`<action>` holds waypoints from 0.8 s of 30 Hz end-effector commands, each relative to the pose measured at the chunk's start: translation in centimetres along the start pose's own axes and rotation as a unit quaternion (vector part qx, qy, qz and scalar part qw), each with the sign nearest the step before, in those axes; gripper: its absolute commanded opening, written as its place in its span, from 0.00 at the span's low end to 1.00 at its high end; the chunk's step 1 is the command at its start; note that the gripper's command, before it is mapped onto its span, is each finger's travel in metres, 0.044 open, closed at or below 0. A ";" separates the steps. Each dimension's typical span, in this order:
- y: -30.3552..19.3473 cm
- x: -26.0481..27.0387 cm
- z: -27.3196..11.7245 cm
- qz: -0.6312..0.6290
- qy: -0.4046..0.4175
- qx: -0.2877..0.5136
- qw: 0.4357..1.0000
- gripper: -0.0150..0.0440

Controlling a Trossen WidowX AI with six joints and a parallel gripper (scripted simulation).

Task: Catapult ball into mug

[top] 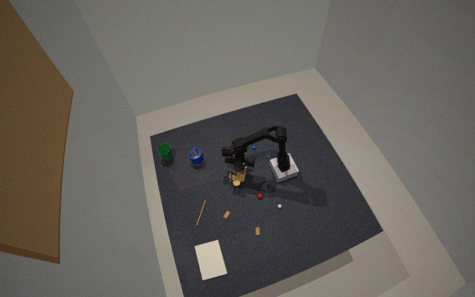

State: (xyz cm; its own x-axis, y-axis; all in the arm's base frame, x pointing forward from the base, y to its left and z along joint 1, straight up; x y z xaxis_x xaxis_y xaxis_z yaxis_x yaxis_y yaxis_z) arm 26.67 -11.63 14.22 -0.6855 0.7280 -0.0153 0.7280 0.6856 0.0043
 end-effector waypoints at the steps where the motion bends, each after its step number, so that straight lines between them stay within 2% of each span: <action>1: 0.1 -0.6 -0.3 -0.060 -0.006 -0.001 0.998 0.25; 8: 0.2 -1.9 -0.2 -0.165 -0.006 -0.001 0.986 0.25; 24: 0.4 -2.4 1.3 -0.172 -0.006 -0.001 0.985 0.25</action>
State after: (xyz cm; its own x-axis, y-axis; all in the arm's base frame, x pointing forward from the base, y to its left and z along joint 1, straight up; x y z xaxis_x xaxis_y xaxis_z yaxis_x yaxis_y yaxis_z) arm 28.51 -13.06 13.28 -0.8899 0.4556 -0.0248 0.4557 0.8901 -0.0008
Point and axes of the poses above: the point midway between the two fingers, 35 mm back from their tips, its own z axis out along the fingers, its own x axis across the jaws, y = z × x, the point moved 9 cm from there along -z, back along the fingers, and after that the axes turned 13 degrees about z, right-handed, at the moved point
